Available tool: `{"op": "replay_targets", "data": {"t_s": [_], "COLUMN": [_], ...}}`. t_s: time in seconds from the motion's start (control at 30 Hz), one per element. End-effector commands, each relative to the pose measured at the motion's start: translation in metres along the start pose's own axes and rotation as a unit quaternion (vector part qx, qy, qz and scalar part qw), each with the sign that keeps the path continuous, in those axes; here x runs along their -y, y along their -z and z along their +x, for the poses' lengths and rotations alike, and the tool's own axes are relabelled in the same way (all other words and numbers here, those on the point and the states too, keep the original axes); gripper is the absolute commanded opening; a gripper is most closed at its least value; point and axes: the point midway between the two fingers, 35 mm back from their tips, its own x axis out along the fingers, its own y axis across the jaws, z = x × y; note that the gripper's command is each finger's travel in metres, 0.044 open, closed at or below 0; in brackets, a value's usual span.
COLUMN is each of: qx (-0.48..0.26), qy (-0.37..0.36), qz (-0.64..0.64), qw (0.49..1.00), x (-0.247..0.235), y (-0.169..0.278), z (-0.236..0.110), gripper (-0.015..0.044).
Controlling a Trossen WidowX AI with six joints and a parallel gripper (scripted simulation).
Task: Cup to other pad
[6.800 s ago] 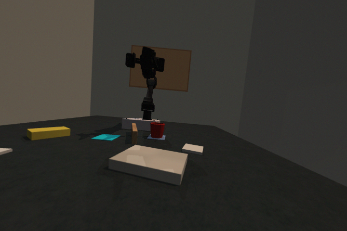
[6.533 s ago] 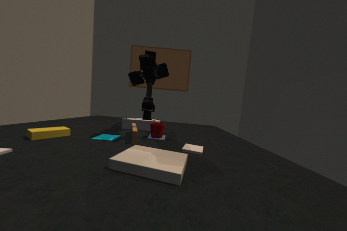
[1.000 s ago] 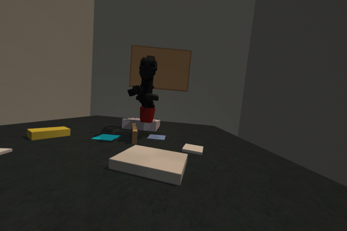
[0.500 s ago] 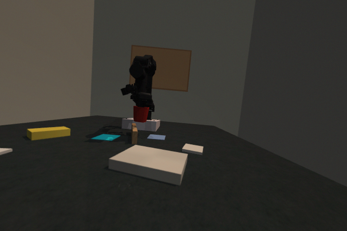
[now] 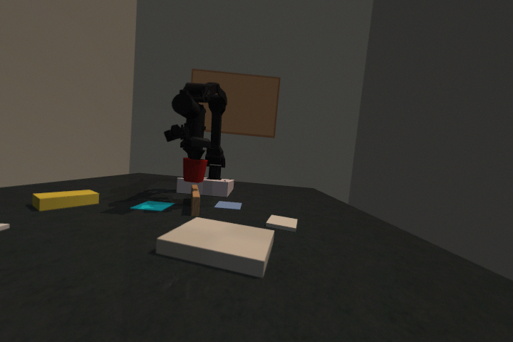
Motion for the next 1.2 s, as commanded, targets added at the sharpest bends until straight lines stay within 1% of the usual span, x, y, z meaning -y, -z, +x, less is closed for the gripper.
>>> {"op": "replay_targets", "data": {"t_s": [0.0,1.17], "qx": [0.001,0.005], "qy": [0.003,0.005], "qz": [-0.001,-0.001], "qw": [1.000,1.000], "x": [0.002,0.023], "y": [-0.007,-0.092], "z": [0.000,-0.003], "gripper": [0.0000,0.0000]}}
